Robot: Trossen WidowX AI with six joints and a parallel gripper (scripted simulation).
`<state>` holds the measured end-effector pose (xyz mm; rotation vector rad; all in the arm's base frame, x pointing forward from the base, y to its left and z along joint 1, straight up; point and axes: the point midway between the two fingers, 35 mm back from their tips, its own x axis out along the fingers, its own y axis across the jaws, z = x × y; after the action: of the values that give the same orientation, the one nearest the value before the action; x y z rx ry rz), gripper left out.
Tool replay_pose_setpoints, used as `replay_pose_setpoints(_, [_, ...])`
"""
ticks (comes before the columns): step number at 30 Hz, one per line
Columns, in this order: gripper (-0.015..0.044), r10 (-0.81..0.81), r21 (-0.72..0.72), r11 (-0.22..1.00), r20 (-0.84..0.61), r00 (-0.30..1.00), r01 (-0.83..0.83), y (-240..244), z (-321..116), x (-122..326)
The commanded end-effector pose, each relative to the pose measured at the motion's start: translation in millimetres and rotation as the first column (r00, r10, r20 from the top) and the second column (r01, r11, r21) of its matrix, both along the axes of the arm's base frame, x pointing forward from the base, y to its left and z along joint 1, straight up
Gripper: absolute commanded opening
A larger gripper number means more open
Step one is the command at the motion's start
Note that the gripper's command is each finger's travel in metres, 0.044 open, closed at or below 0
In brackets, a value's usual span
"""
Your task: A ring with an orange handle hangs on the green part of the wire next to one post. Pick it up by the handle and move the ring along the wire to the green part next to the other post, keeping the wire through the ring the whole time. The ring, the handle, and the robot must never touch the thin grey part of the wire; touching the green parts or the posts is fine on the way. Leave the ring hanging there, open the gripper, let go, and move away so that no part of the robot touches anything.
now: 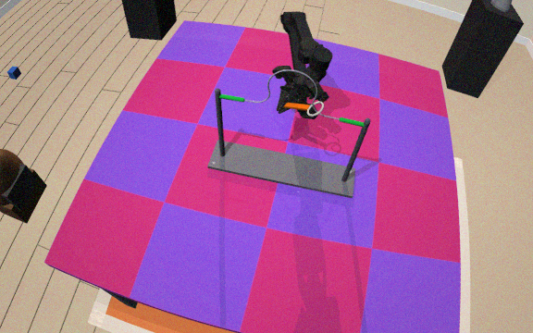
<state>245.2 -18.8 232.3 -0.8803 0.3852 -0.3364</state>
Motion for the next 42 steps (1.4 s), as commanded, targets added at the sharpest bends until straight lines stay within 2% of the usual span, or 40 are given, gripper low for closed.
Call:
replay_pose_setpoints(1, [-0.015, 0.031, 0.084, 0.996, 0.02, 0.999, -0.032, 7.2, -13.7, 4.8])
replay_pose_setpoints(11, [-0.015, 0.044, 0.3, 0.952, 0.046, 0.998, -0.055, 32.5, -35.8, 7.8])
replay_pose_setpoints(24, [-0.015, 0.032, 0.561, 0.826, 0.054, 0.998, -0.057, 74.5, -54.1, 7.7])
replay_pose_setpoints(32, [-0.015, 0.026, 0.675, 0.736, 0.057, 0.998, -0.058, 99.3, -58.6, 7.5])
replay_pose_setpoints(42, [-0.015, 0.021, 0.741, 0.669, 0.059, 0.998, -0.058, 119.7, -59.4, 7.3])
